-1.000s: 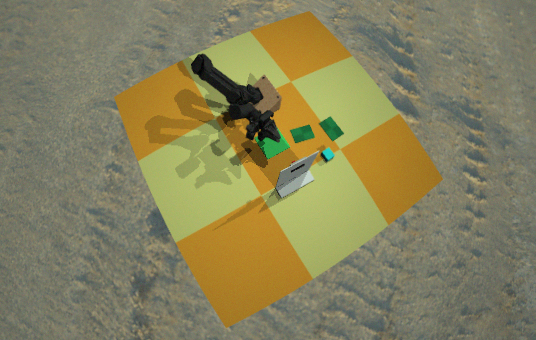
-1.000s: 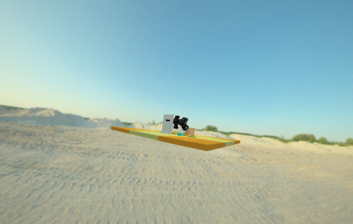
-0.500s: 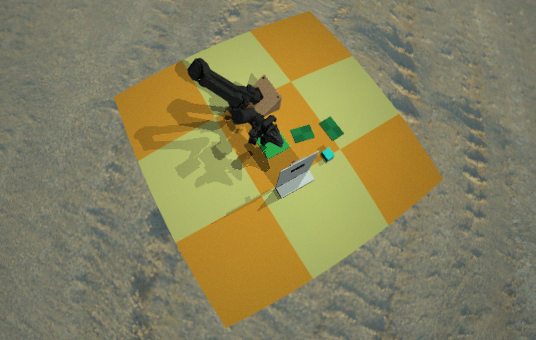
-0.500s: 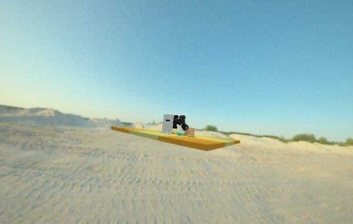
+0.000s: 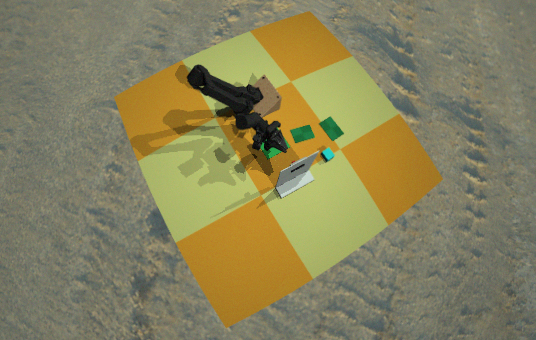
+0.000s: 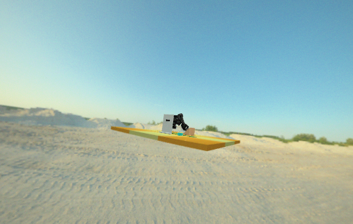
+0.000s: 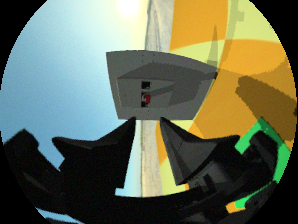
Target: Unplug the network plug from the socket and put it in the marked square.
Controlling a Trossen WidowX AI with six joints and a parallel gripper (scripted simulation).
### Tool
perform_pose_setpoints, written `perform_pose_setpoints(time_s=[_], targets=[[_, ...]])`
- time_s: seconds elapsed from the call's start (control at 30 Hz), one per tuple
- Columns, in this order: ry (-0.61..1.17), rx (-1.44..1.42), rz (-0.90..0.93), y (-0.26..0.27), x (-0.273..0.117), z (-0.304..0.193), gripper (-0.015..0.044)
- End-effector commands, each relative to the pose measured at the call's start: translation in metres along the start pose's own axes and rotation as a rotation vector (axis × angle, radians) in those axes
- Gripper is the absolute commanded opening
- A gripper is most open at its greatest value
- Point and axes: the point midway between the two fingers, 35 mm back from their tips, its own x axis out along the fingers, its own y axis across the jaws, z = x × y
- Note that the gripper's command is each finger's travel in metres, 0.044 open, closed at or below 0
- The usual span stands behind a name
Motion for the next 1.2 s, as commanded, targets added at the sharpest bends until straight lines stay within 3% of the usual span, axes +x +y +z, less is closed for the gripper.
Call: perform_pose_setpoints(time_s=[0.0, 1.17], targets=[[0.0, 0.005, 0.001, 0.0, 0.004, 0.001, 0.0156], [0.0, 0.005, 0.002, 0.002, 0.042, 0.013, 0.0156]])
